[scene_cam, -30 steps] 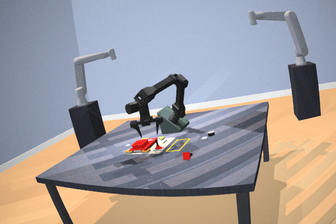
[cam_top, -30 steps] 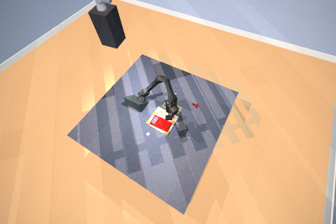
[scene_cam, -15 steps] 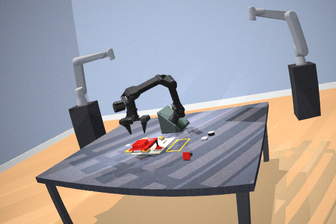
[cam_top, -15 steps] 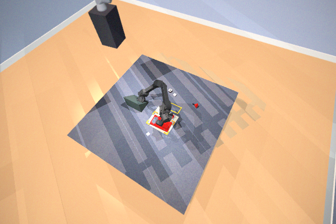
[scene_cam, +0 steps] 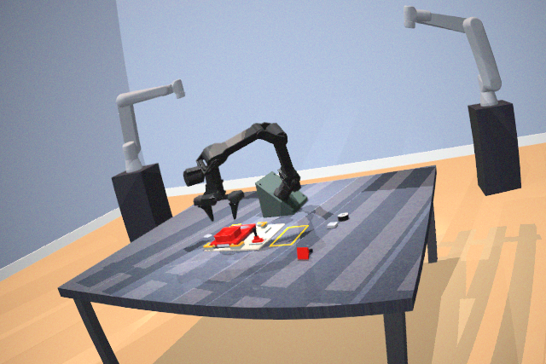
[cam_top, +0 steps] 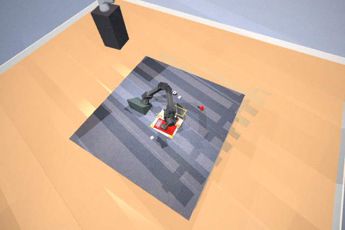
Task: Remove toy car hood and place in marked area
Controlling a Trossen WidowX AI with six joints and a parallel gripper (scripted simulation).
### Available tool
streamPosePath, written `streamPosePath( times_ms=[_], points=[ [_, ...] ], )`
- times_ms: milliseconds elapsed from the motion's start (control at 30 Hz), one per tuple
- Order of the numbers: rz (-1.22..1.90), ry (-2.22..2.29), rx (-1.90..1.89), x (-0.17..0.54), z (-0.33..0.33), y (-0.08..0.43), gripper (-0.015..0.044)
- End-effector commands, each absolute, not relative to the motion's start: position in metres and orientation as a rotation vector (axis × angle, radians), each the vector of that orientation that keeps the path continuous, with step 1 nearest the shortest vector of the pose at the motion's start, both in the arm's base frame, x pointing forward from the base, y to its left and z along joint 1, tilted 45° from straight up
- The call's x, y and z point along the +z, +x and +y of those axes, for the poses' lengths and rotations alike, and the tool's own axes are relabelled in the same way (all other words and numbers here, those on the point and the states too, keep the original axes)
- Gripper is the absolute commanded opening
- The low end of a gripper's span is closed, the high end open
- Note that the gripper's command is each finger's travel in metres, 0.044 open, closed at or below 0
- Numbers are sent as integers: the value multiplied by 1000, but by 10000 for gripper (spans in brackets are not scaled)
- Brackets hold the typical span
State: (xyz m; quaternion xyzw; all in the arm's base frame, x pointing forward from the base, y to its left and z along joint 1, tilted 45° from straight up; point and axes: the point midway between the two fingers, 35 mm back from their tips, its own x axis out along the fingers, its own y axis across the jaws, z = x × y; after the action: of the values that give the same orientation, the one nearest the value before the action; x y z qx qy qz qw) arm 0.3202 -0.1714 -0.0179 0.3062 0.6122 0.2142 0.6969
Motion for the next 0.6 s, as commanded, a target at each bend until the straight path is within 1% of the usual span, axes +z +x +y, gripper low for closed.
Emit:
streamPosePath(
  times_ms=[0,567],
  points=[
    [1370,691,482,-22,-166,321,440],
    [1370,691,482,-32,-157,323,440]
  ],
)
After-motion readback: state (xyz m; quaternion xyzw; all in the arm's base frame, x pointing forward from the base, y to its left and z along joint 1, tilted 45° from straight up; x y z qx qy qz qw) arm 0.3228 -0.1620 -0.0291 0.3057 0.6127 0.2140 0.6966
